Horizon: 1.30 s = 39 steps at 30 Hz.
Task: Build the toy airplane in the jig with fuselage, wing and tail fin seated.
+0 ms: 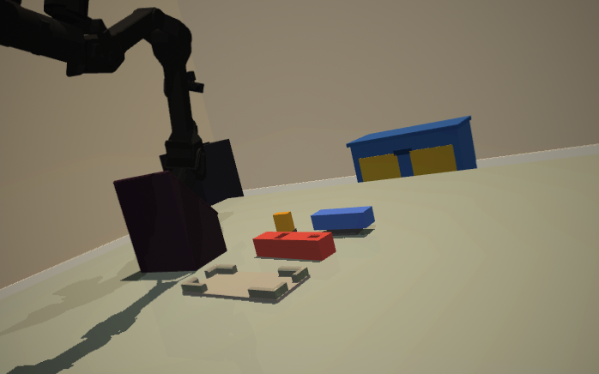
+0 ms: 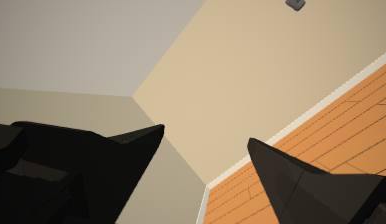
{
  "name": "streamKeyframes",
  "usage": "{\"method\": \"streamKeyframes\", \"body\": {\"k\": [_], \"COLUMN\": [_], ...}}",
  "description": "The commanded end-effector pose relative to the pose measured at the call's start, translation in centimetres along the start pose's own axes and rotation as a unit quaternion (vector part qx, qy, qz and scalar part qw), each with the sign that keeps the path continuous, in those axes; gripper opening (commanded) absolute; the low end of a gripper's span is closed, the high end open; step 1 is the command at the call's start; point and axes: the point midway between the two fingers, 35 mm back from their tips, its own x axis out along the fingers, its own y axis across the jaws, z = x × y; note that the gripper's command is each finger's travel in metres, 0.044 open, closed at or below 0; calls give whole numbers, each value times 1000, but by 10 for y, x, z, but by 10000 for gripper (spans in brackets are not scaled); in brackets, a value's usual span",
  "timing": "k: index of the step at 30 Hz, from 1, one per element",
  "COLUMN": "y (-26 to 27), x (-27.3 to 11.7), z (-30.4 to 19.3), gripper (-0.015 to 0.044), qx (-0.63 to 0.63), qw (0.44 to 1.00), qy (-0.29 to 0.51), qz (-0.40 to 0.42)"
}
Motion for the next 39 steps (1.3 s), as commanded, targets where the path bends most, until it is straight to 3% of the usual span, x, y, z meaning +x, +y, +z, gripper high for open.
{"method": "streamKeyframes", "body": {"k": [1, 3, 8, 15, 26, 36, 39], "y": [0, 2, 11, 3, -41, -82, -89], "x": [0, -4, -43, -130, -307, -472, -507], "z": [0, -11, -89, -182, -253, -236, -224], "gripper": [426, 440, 440, 440, 440, 440, 440], "qx": [0, -21, -171, -358, -535, -550, -537], "qw": [1000, 1000, 971, 861, 574, 287, 229], "qy": [0, 20, 165, 361, 612, 765, 791], "qz": [0, -2, -5, 20, 98, 173, 187]}}
